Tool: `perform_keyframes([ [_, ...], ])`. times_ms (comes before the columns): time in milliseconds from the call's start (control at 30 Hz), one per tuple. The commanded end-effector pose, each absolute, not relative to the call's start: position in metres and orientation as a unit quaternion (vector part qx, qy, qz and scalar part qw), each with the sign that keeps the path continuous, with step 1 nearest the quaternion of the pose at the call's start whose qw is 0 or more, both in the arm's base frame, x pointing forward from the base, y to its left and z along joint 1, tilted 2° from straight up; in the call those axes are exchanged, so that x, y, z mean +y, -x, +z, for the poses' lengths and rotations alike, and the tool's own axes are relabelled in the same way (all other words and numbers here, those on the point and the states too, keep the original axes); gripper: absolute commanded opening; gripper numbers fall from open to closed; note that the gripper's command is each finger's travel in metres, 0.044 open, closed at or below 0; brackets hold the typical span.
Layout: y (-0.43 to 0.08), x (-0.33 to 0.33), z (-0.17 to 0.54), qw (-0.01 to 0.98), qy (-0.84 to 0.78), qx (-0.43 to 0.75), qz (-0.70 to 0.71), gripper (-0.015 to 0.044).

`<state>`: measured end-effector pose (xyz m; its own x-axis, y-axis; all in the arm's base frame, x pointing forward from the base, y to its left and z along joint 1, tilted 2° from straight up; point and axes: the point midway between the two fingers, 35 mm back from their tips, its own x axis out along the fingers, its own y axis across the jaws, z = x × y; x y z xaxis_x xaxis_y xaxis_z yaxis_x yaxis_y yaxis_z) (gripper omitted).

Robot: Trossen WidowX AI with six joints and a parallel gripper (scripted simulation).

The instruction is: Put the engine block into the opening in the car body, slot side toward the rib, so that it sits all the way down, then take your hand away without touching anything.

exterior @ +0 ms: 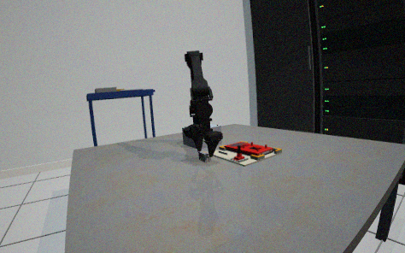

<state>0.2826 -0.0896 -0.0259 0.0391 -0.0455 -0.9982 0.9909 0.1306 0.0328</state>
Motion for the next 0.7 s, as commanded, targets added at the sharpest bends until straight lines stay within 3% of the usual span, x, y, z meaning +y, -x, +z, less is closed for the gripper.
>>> perform_keyframes([
  [0, -0.2805, -0.0898, -0.0346, 0.551, -0.459, 0.514, -0.470, 0.0440],
  [167, -0.2801, -0.0900, -0.0402, 0.551, -0.459, 0.514, -0.470, 0.0440],
  [433, -0.2801, -0.0900, -0.0402, 0.551, -0.459, 0.514, -0.470, 0.0230],
  [667, -0.2801, -0.0900, -0.0402, 0.551, -0.459, 0.514, -0.470, 0.0183],
])
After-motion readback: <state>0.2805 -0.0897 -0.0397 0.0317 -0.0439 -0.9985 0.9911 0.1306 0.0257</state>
